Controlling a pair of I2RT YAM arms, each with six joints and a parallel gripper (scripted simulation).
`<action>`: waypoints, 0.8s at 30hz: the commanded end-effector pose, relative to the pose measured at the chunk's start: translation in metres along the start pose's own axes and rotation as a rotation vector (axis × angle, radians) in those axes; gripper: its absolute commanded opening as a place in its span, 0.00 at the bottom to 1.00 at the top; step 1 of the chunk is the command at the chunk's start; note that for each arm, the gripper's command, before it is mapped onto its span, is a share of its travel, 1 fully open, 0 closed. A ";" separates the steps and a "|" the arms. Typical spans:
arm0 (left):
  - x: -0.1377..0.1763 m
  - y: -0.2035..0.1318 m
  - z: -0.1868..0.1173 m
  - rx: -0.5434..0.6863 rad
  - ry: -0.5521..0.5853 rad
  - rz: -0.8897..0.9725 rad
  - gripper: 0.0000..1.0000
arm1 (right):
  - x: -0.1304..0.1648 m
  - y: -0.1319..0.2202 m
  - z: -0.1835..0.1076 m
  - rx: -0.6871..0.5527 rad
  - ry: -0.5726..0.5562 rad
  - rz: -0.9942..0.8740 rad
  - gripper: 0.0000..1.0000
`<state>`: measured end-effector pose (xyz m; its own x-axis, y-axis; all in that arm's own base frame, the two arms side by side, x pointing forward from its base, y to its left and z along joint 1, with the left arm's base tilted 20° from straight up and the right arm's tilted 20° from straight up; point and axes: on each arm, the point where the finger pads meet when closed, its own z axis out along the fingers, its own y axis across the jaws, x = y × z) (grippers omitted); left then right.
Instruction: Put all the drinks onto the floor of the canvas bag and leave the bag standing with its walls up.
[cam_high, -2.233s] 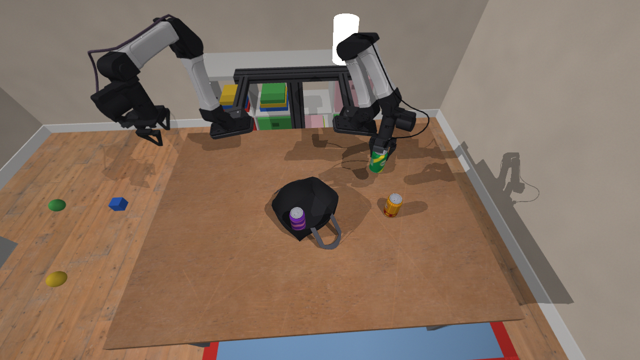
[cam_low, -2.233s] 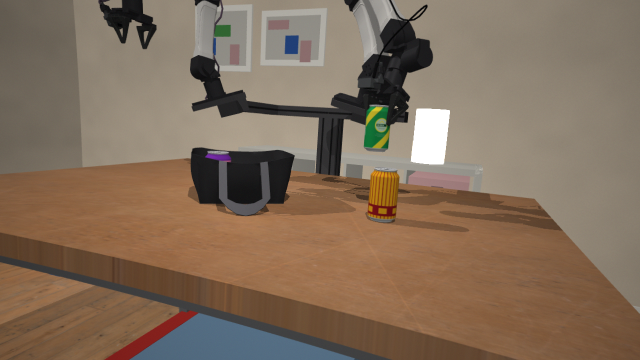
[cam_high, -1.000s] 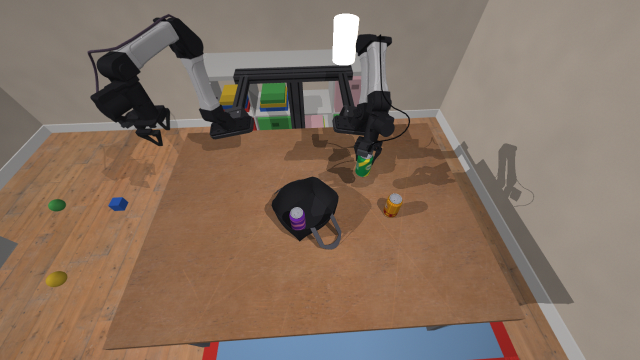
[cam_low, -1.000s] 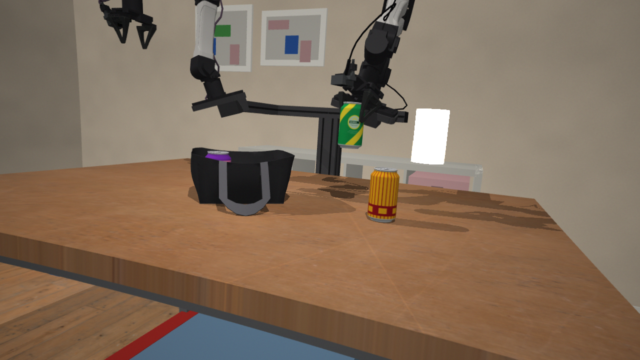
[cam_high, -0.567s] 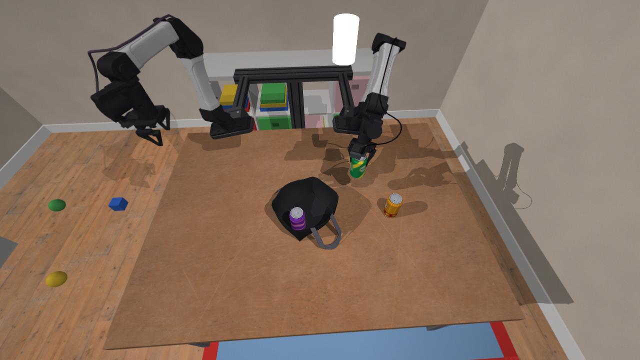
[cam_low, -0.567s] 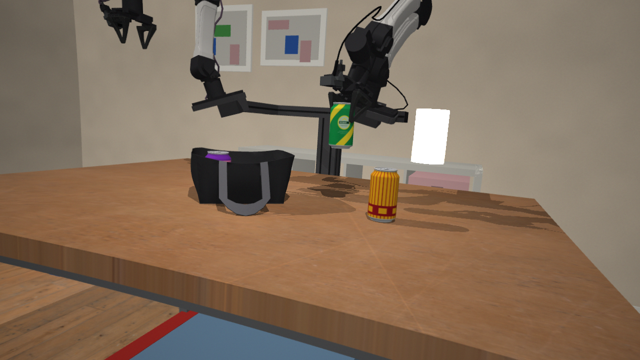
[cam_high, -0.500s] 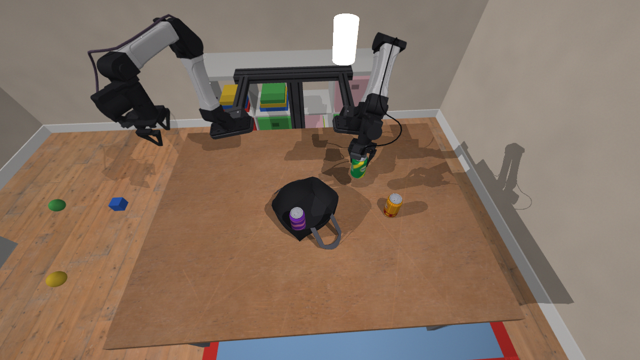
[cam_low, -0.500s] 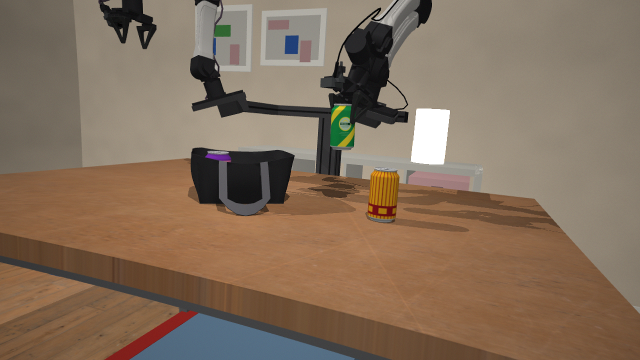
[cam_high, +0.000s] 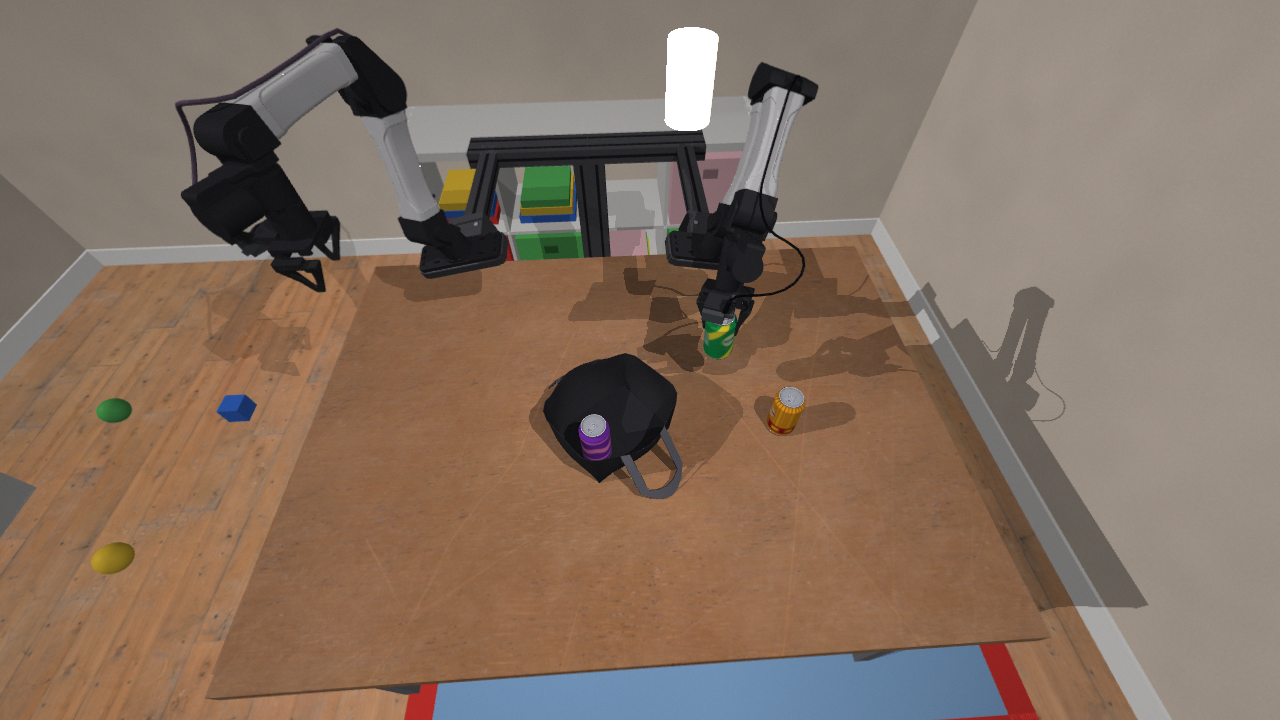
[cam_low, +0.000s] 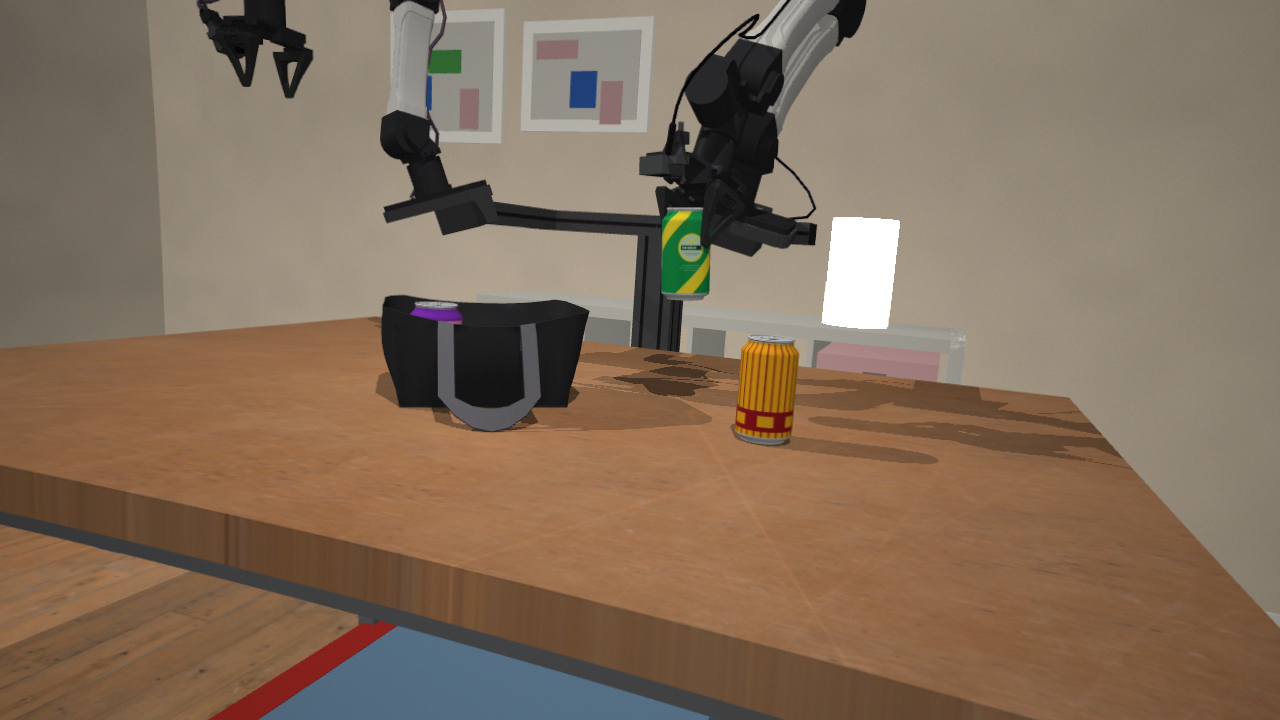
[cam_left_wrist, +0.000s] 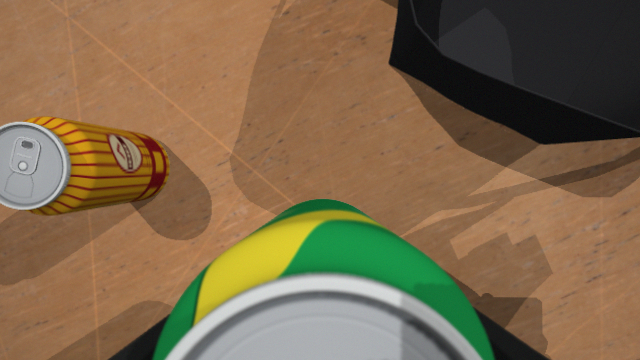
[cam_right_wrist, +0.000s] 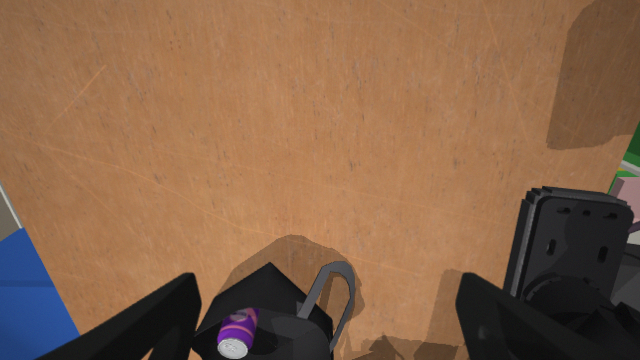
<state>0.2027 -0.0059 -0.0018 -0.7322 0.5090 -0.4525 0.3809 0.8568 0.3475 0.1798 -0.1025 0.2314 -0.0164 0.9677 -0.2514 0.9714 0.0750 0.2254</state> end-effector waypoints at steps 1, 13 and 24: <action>-0.041 0.013 -0.001 -0.036 -0.122 -0.026 0.70 | -0.002 0.005 -0.005 -0.029 -0.024 0.001 0.86; -0.030 0.005 0.000 -0.010 -0.135 -0.029 0.70 | -0.002 0.005 -0.005 -0.029 -0.024 0.001 0.86; -0.020 0.000 -0.001 -0.007 -0.132 -0.025 0.70 | -0.002 0.005 -0.005 -0.029 -0.024 0.001 0.86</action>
<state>0.2081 -0.0080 0.0024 -0.7020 0.5003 -0.5068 0.3652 0.8639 0.3468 0.1798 -0.1025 0.2314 -0.0164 0.9677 -0.2514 0.9714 0.0750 0.2254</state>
